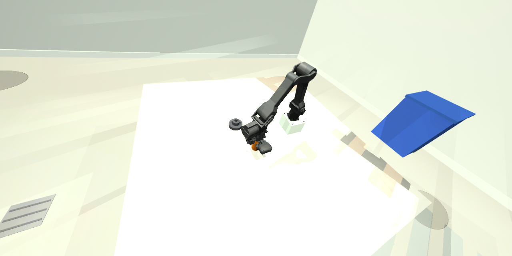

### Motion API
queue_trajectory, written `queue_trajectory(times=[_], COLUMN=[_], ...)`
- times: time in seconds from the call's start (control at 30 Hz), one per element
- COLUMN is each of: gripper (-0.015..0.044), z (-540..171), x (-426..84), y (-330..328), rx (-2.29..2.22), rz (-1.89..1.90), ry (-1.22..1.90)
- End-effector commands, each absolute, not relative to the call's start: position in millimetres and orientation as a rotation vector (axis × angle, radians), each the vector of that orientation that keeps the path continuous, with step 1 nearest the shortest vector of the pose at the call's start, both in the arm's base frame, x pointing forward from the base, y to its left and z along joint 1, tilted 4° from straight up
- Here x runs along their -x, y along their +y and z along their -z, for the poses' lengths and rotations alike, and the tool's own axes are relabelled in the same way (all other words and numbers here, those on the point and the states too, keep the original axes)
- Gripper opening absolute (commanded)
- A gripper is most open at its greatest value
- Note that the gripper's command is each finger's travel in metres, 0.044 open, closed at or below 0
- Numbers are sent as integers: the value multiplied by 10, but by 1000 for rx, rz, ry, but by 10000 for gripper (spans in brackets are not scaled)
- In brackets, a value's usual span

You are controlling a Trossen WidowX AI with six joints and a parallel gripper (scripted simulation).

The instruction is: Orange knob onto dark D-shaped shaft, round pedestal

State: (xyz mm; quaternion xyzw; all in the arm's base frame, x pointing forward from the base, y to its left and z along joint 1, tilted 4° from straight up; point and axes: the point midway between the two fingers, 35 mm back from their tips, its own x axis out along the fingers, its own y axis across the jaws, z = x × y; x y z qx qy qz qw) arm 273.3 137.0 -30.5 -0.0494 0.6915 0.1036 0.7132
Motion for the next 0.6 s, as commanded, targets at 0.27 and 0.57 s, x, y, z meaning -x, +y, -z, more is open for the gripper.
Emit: queue_trajectory(times=[0.27,0.57], gripper=[0,0], z=[-178,-896], x=[-2806,-2758], y=[1368,1296], rx=[103,103], rz=[-226,-226], ry=[1532,1532])
